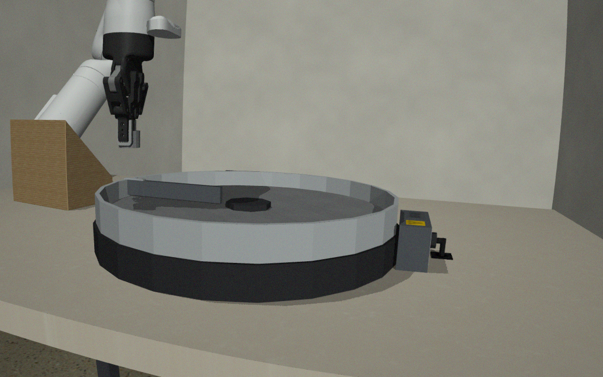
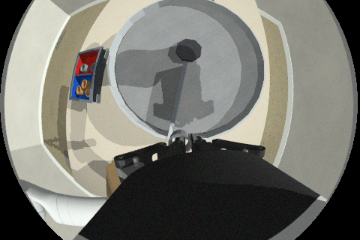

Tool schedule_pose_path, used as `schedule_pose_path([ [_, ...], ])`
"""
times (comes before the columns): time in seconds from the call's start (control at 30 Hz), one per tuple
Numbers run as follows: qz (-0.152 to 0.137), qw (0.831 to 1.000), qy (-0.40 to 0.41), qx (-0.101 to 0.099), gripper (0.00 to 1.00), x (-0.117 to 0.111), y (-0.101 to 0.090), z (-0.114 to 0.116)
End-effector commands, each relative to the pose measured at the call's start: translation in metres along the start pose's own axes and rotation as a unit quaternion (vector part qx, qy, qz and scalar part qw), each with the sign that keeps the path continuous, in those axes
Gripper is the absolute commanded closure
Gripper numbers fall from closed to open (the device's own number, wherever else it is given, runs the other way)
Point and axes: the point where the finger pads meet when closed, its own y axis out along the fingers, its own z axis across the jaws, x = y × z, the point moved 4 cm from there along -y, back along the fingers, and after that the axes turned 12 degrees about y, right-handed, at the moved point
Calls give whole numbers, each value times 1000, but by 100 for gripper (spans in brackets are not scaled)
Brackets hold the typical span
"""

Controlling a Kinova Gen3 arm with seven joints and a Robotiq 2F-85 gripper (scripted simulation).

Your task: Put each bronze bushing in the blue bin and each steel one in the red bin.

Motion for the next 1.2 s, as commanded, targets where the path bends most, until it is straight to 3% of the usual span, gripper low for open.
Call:
schedule_pose_path([
  [0.0, 1, 1000, 0, 1, 100, 0, -1, 0],
  [0.03, 1, 1000, 0, 1, 100, 0, -1, 0],
  [0.13, 1, 1000, 7, 1, 100, -14, -1, -31],
  [0.2, 1, 1000, 7, 1, 100, -14, -1, -31],
  [0.27, 1, 1000, 12, 1, 100, -23, -1, -52],
  [0.37, 1, 1000, 12, 1, 100, -23, -1, -52],
  [0.53, 1, 1000, 25, 1, 100, -46, -1, -105],
  [0.63, 1, 1000, 25, 1, 100, -46, -1, -105],
  [0.7, 1, 1000, 30, 1, 100, -55, -1, -126],
  [0.77, 1, 1000, 30, 1, 100, -55, -1, -126],
  [0.87, 1, 999, 37, 1, 100, -68, -1, -157],
  [0.97, 1, 999, 37, 1, 100, -68, -1, -157],
  [1.13, 1, 999, 50, 1, 100, -91, -1, -210],
  [1.17, 1, 999, 50, 1, 100, -91, -1, -210],
])
